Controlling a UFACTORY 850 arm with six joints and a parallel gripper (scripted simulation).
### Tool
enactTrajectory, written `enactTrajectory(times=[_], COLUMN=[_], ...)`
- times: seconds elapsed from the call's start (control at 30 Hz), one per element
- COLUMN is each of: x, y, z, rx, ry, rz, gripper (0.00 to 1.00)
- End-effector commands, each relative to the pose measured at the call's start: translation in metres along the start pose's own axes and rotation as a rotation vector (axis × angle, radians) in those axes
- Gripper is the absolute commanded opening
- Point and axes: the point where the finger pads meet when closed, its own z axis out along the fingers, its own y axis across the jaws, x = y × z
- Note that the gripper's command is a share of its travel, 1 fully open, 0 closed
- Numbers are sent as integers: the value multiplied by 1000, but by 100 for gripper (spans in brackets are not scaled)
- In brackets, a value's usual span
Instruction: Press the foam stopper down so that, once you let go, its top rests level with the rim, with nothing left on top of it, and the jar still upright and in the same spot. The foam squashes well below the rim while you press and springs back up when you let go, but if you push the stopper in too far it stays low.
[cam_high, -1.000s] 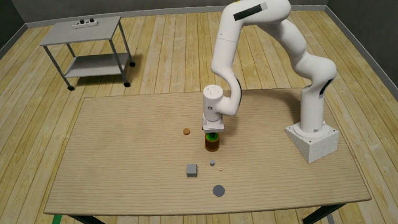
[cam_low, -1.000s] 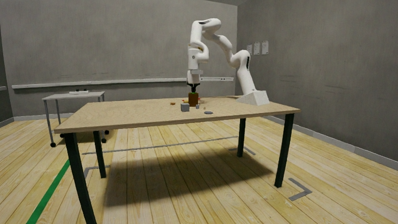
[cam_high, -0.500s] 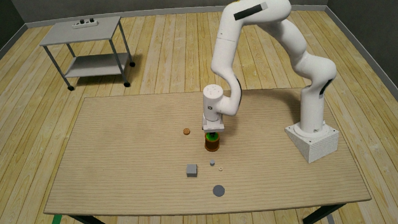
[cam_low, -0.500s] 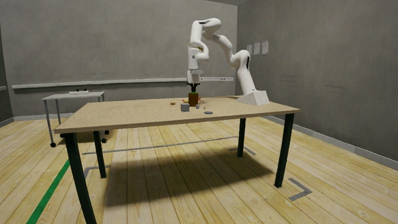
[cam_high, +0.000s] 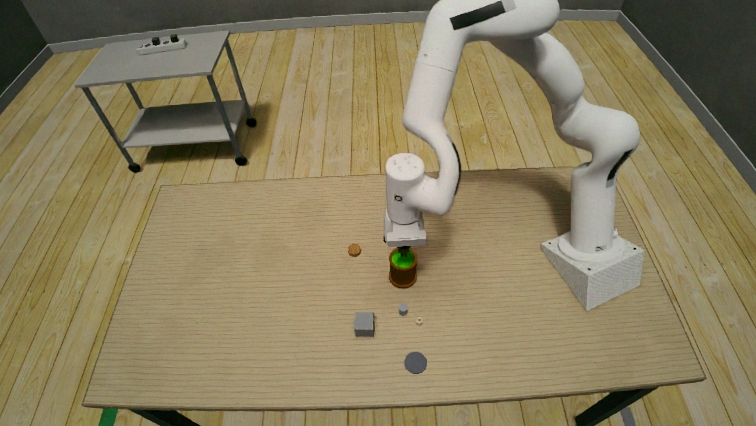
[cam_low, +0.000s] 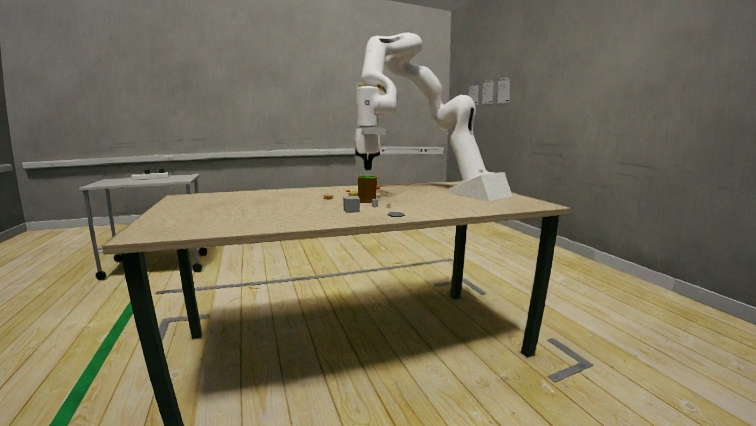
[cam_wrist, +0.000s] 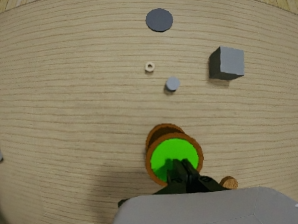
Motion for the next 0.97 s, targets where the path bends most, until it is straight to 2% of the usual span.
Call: enactTrajectory(times=[0.0, 0.2, 0.93], x=[0, 0, 0], y=[1, 1, 1], z=[-10, -18, -18], rx=[-2, -2, -2], ry=[1, 1, 1], rz=[1, 1, 1], gripper=[0, 0, 0])
